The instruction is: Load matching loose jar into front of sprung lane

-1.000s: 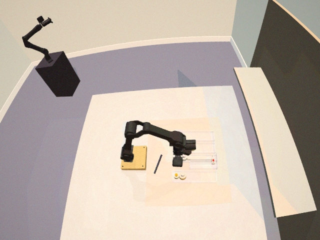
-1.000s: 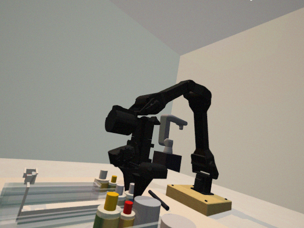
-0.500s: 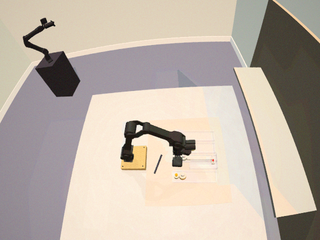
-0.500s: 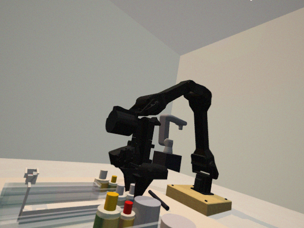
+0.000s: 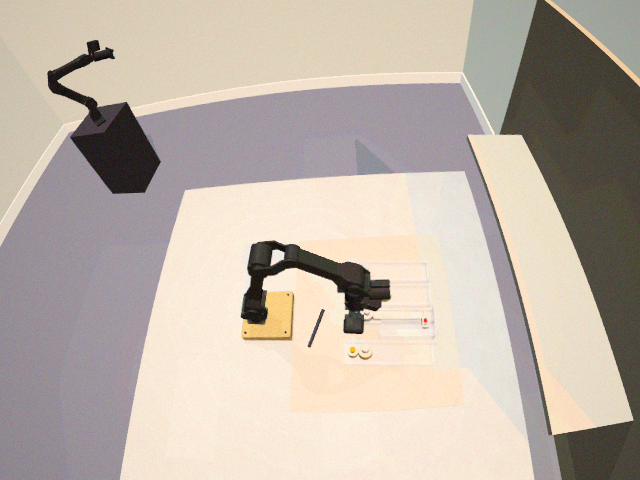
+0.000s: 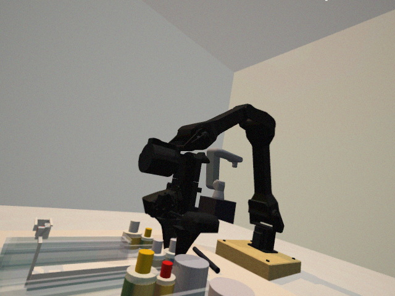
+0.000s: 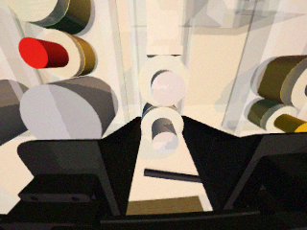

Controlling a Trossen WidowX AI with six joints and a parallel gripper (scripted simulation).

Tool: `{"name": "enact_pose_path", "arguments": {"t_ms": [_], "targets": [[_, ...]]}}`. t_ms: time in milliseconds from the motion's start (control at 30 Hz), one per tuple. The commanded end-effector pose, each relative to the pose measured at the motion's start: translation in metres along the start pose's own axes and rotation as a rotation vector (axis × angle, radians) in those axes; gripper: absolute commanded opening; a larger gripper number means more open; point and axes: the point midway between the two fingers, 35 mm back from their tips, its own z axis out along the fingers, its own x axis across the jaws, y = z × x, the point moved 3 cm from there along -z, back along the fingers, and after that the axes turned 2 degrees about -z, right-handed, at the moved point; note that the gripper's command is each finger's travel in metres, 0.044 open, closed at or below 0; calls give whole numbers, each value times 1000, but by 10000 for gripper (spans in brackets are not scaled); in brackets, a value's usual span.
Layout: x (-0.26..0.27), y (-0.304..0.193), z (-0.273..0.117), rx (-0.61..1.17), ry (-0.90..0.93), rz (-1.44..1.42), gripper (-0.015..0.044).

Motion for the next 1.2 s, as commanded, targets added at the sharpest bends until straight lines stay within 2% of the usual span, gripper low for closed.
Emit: {"name": "enact_pose_path", "arguments": {"t_ms": [0, 1067, 1167], "targets": [[0, 2, 0, -13, -2, -3, 0], [0, -4, 0, -12, -2, -3, 0], [0, -4, 0, -12, -2, -3, 79]]}}
